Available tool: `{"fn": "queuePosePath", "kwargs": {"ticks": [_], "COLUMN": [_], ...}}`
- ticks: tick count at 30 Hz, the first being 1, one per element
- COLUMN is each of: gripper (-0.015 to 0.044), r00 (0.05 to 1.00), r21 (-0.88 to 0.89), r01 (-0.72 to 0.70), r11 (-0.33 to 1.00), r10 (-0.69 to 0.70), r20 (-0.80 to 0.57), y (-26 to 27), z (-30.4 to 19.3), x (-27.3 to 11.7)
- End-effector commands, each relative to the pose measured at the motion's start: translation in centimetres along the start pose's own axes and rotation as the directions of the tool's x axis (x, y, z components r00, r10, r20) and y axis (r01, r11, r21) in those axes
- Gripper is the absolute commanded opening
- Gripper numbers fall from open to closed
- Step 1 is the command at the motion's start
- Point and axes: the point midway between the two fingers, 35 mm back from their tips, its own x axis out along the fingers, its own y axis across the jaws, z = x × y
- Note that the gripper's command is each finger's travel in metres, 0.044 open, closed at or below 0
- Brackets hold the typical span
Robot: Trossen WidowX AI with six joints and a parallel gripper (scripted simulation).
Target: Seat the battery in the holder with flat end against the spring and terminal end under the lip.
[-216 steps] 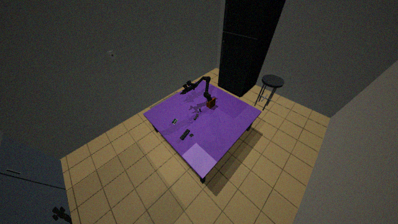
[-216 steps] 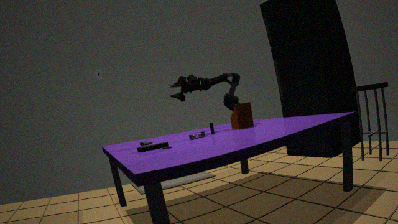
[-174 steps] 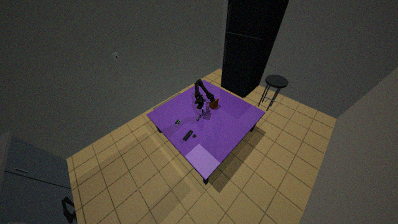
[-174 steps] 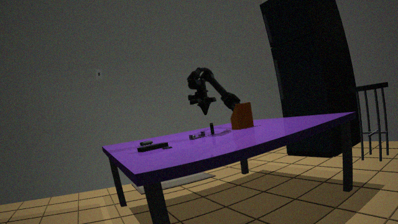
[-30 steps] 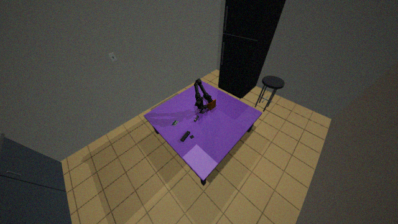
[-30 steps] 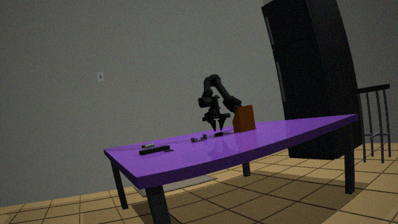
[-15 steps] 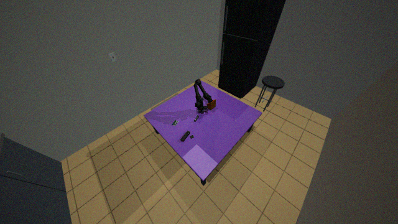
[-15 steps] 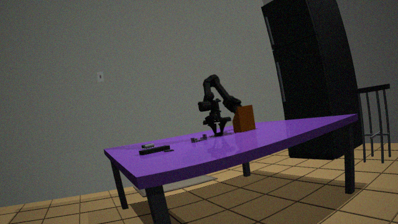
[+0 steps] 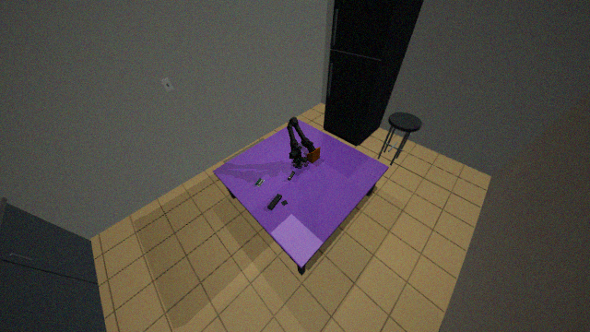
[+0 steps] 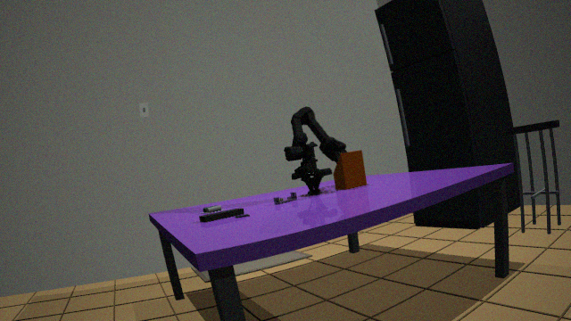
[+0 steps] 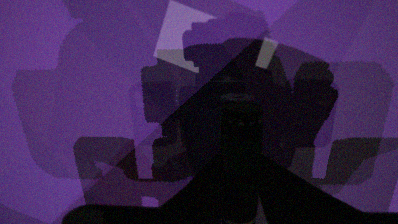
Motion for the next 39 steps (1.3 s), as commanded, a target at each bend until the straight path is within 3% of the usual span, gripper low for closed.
{"fn": "queuePosePath", "kwargs": {"ticks": [1, 9, 17, 39], "gripper": [0.0059, 0.0059, 0.0059, 0.0059], "r00": [1.0, 1.0, 1.0, 1.0], "r21": [-0.006, -0.006, -0.014, 0.04], "r01": [0.0, -0.002, -0.002, -0.004], "r11": [1.0, 1.0, 1.0, 0.999], "r10": [0.0, 0.002, 0.002, 0.004], "r20": [0.0, 0.0, -0.003, 0.004], "y": [0.0, 0.0, -0.1, -1.2], "z": [0.0, 0.1, 0.7, 13.5], "x": [-0.3, -4.6, -5.2, -7.8]}}
